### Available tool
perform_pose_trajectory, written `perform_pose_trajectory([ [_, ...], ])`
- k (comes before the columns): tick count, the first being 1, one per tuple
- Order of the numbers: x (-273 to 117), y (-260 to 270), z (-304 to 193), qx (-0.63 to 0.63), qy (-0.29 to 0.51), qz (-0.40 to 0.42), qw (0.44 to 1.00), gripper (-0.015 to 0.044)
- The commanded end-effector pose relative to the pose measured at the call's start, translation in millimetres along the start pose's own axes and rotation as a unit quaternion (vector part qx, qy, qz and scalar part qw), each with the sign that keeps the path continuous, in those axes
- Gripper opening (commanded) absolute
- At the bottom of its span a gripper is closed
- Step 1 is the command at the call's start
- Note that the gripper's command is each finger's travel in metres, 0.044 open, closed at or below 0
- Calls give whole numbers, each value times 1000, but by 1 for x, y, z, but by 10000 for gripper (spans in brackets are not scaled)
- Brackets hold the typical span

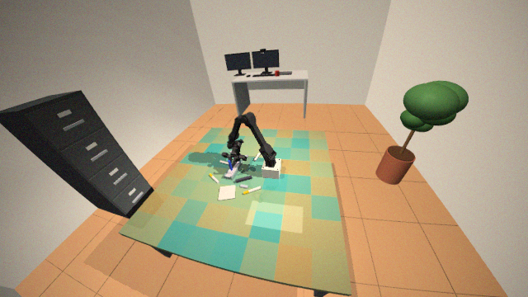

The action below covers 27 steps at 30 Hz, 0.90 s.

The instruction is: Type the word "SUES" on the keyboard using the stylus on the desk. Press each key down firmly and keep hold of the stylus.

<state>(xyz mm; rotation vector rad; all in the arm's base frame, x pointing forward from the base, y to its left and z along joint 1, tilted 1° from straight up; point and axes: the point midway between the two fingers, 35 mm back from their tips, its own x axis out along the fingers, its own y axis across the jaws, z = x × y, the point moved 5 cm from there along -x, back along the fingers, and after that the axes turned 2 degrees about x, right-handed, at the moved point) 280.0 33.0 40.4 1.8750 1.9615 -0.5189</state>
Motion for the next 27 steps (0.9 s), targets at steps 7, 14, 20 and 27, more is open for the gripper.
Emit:
perform_pose_trajectory([
  [7, 4, -1, 5, 6, 4, -1, 1000, 81],
  [14, 5, -1, 7, 6, 4, -1, 1000, 81],
  [20, 6, -1, 8, 6, 4, -1, 1000, 81],
  [27, 7, -1, 11, 6, 4, -1, 1000, 81],
])
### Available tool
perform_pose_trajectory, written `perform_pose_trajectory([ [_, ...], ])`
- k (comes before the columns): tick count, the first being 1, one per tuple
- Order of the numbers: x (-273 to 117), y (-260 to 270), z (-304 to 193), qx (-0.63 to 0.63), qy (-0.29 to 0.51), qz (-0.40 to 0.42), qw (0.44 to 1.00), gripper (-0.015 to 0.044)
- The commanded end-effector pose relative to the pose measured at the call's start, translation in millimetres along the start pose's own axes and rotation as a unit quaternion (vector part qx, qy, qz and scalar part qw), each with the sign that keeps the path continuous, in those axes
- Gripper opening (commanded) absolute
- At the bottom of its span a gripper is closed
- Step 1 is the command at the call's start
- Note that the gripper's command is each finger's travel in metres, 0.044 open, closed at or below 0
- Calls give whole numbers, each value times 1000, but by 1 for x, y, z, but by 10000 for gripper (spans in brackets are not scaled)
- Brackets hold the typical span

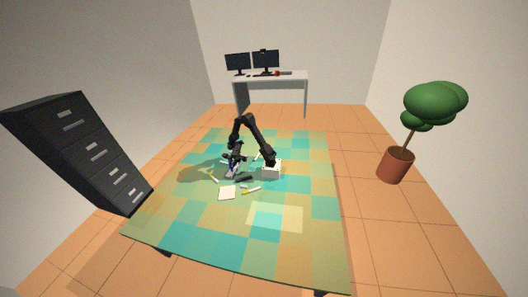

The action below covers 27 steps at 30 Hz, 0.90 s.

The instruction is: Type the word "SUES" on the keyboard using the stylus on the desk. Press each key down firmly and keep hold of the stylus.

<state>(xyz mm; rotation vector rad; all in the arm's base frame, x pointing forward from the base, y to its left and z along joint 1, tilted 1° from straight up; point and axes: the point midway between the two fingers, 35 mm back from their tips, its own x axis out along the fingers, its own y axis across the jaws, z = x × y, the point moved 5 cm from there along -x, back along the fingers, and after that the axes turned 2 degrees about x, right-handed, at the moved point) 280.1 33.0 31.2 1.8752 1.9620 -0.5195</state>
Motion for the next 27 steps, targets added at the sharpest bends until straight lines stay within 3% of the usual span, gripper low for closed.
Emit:
perform_pose_trajectory([
  [1, 2, -1, 3, 5, 4, -1, 1000, 81],
  [27, -5, -1, -9, 5, 4, -1, 1000, 81],
])
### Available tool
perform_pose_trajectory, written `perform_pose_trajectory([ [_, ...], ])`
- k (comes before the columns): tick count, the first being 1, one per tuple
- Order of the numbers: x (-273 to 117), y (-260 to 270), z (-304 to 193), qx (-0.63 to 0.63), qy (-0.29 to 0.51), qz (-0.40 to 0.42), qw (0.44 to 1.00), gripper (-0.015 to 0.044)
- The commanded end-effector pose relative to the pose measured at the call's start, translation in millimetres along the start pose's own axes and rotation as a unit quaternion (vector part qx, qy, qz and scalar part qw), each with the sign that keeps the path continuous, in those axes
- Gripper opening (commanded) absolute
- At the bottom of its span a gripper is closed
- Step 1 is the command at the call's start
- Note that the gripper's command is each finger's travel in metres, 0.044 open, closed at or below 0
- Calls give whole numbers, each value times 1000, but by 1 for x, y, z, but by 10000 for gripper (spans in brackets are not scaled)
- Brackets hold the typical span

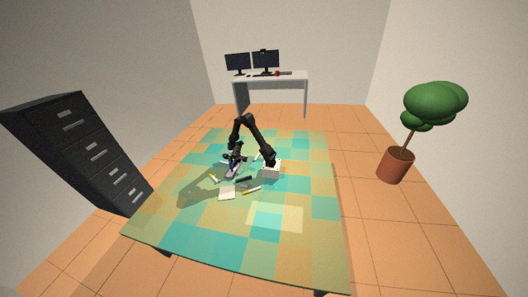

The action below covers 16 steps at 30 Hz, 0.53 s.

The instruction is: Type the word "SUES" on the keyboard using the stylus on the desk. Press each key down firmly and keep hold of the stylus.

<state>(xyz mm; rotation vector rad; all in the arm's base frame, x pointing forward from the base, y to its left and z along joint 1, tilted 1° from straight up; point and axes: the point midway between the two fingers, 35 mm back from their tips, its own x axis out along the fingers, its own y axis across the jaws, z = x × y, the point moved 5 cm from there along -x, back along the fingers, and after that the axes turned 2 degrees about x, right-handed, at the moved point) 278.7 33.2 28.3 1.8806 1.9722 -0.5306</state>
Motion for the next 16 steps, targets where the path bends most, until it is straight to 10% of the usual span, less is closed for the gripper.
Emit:
perform_pose_trajectory([
  [1, -9, 0, -17, -1, 1, 2, 1000, 81],
  [16, -17, -1, -30, -1, 1, 2, 1000, 81],
])
